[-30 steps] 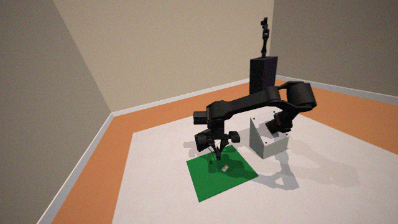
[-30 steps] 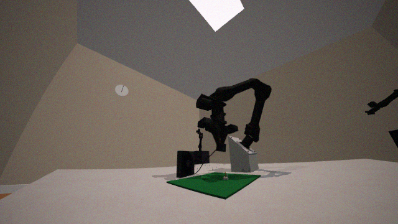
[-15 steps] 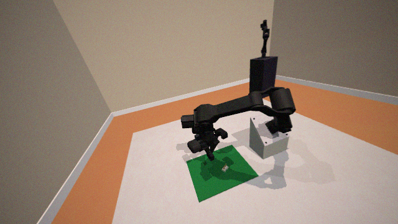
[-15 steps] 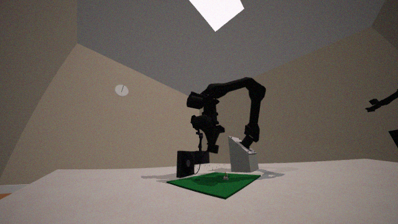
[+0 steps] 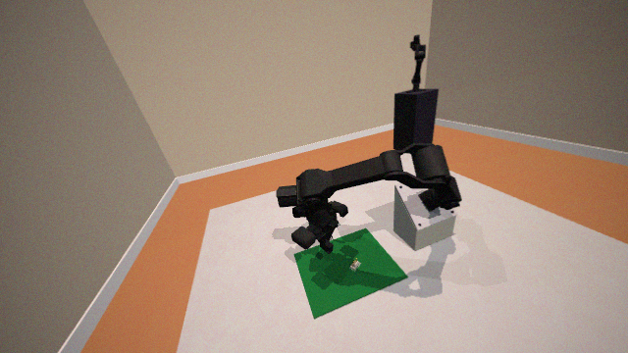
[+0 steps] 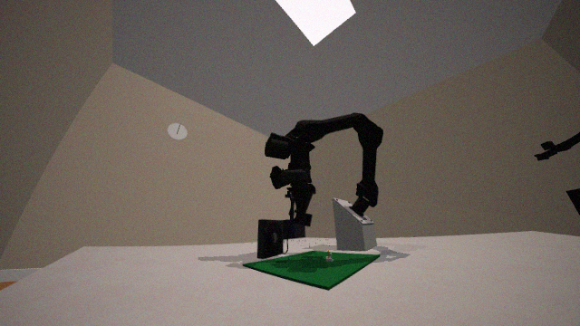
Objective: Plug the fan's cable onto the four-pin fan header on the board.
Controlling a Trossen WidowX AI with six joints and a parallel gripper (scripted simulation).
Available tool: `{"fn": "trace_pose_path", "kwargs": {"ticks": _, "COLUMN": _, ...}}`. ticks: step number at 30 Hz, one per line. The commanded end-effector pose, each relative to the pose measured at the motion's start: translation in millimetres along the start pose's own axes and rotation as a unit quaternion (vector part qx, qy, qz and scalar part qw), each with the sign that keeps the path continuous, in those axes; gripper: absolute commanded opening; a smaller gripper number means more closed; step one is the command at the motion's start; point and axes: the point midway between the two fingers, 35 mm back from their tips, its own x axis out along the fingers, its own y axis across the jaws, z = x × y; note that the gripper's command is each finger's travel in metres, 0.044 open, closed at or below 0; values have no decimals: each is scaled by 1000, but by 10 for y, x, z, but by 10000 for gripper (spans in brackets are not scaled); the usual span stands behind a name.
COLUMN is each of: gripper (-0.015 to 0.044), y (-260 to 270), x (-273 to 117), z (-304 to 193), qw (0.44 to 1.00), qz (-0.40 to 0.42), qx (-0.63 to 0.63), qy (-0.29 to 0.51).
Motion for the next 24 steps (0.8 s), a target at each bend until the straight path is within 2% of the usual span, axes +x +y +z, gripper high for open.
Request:
{"fn": "trace_pose_path", "kwargs": {"ticks": 1, "gripper": 0, "y": -9, "x": 43, "z": -2, "qw": 1000, "qz": -14, "qx": -4, "qy": -14}}
{"fn": "trace_pose_path", "kwargs": {"ticks": 24, "gripper": 0, "y": -128, "x": 313, "z": 13, "qw": 984, "qz": -104, "qx": -4, "qy": -143}}
